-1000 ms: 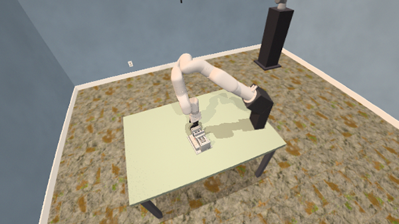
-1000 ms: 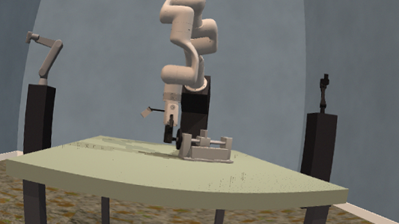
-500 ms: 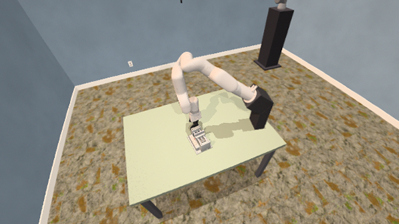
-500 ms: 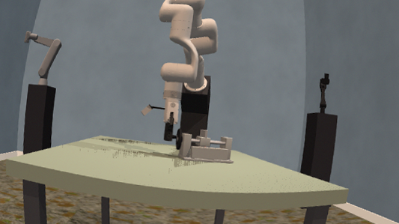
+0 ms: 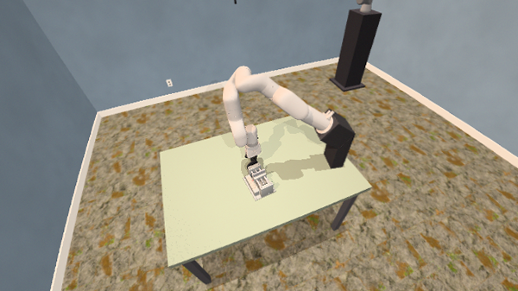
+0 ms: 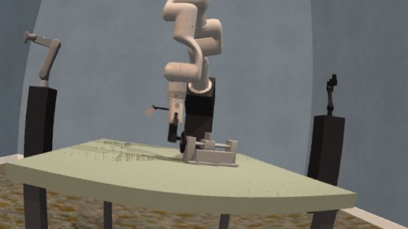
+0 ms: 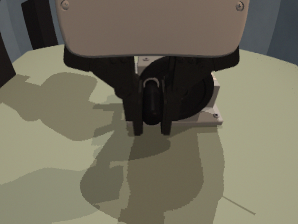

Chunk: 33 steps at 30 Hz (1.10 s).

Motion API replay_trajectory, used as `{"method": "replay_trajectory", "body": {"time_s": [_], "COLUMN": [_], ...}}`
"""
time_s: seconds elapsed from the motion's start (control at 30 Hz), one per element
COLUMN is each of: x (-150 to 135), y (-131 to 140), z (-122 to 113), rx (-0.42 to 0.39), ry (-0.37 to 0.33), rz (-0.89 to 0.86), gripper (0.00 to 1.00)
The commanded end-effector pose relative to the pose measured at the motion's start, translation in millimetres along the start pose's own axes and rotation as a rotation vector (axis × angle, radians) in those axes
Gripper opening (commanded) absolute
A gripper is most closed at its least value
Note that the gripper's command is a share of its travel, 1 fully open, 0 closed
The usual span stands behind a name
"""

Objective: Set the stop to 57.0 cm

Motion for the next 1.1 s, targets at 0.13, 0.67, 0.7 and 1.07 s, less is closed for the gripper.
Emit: {"method": "replay_trajectory", "body": {"time_s": [0.13,0.67,0.7,1.07], "x": [-2.5,-4.3,-4.4,-4.6], "y": [0.0,0.3,0.3,0.3], "z": [-3.4,-5.9,-6.0,-6.4], "rx": [0.001,0.001,0.001,0.001], "ry": [-0.001,-0.002,-0.002,-0.002], "rz": [0.0,0.0,0.0,0.0], "gripper": [0.06,0.06,0.06,0.06]}}
Point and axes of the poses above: the point where the finger pads meet when closed, its own z axis out along the fingers, its own x axis across the jaws, y = z × x, the point moved 3 cm from there along -z, back along the fingers, and after that the axes turned 8 degrees about z, right-handed, at the moved point
